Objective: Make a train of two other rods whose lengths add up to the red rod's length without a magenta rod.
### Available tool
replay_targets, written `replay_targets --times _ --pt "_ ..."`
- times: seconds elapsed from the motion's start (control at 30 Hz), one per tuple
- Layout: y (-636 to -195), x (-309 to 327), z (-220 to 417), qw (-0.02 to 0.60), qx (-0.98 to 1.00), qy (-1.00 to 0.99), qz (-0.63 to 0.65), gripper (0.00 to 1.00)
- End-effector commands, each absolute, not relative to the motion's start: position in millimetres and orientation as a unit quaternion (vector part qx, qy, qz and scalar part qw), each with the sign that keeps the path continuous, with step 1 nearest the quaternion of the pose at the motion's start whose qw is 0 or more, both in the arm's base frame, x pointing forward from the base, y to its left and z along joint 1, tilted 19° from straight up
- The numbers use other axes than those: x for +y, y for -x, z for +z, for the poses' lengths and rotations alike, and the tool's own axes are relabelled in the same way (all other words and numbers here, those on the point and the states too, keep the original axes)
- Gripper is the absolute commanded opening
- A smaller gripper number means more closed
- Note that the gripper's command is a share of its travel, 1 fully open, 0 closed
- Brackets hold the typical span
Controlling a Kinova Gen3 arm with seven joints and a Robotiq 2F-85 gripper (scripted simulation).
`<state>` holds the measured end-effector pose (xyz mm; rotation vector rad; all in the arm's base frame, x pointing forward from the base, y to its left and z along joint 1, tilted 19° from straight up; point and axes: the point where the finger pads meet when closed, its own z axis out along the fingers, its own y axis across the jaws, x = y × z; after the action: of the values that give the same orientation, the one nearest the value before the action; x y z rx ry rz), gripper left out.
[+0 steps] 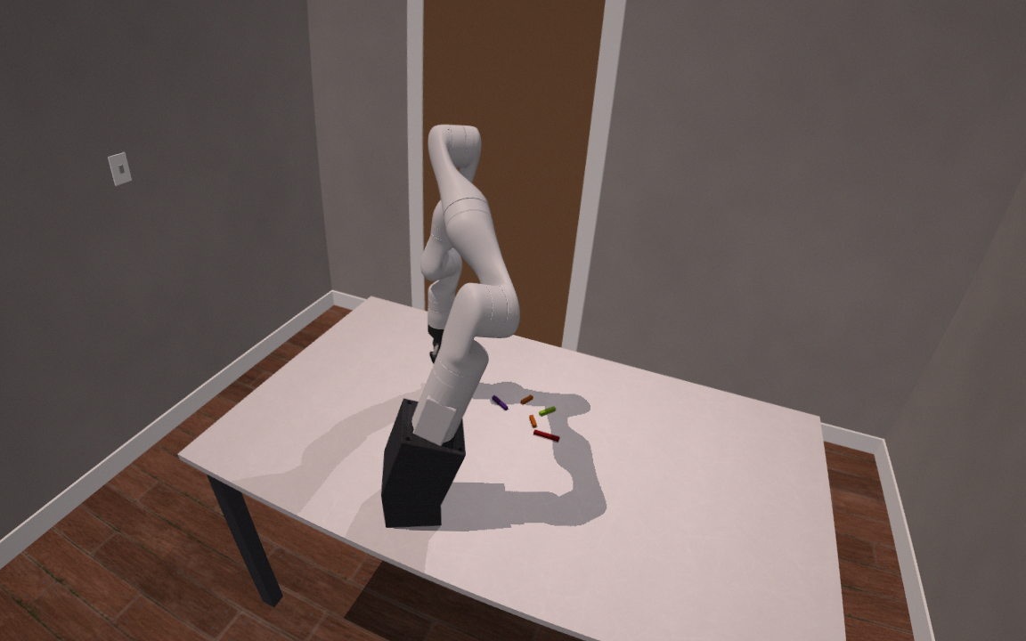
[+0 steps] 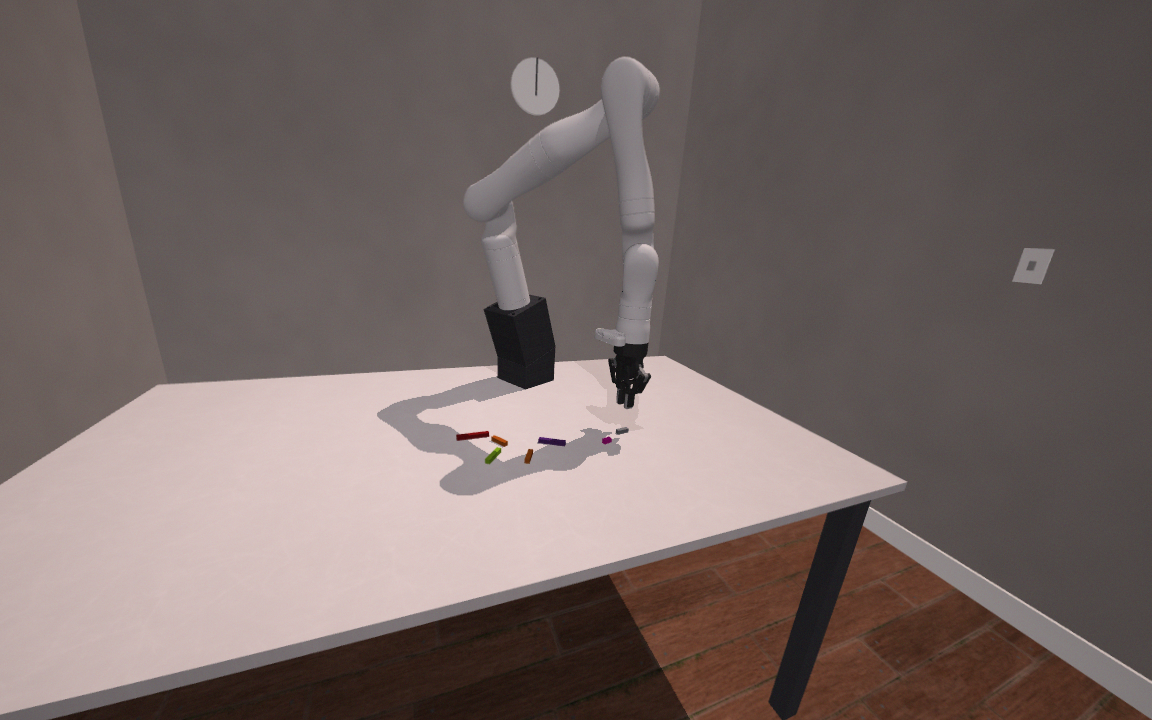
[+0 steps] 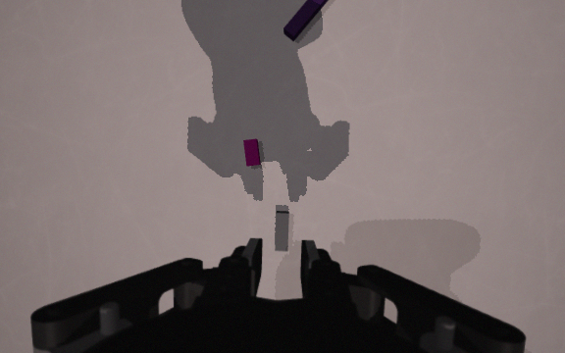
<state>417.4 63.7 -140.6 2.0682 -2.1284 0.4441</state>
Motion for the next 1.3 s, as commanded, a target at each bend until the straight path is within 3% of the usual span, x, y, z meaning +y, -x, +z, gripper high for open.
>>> replay_targets --times 0.0,1.27 --pt "-418 64 -141 0.07 -0.707 -0.688 0.148 0.24" --pt "-423 51 -181 0.07 -0.707 -0.688 0.148 0.24"
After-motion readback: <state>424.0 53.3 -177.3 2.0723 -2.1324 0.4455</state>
